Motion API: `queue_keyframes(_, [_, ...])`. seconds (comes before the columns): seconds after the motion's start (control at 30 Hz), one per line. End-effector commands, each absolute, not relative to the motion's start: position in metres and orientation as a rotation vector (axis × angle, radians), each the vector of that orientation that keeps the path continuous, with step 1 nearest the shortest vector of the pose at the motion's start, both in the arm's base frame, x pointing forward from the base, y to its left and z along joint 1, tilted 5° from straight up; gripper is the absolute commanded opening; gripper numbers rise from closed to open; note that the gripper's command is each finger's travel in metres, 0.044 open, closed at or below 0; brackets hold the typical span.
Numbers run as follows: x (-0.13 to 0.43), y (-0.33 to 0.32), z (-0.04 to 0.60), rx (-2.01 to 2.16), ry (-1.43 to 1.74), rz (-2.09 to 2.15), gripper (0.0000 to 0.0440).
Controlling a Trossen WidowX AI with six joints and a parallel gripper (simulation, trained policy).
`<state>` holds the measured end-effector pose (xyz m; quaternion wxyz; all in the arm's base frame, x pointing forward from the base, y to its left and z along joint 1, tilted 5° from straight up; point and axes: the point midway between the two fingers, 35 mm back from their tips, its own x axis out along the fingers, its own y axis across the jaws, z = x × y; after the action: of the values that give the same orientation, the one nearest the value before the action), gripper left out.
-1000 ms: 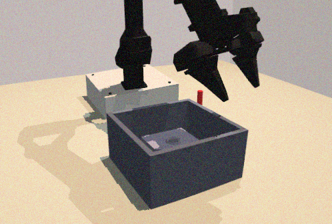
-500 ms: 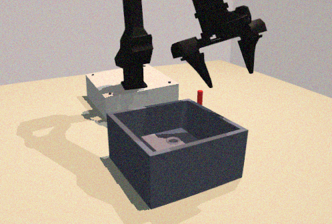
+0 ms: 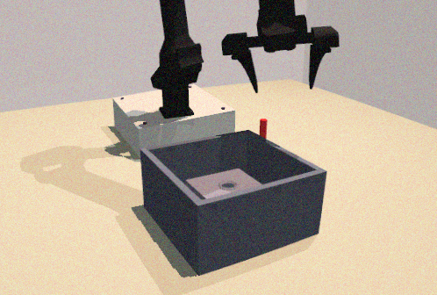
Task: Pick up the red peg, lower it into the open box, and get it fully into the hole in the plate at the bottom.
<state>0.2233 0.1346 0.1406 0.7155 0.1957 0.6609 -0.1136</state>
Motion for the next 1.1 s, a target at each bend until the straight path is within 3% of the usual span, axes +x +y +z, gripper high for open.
queue_keyframes(0.0, [0.205,0.135,0.136,0.451,1.498,-0.345,0.044])
queue_keyframes(0.43, [0.153,0.14,0.117,0.453,1.553,-0.622,0.044])
queue_keyframes(1.07, [0.148,0.148,0.048,0.445,1.528,-0.665,0.044])
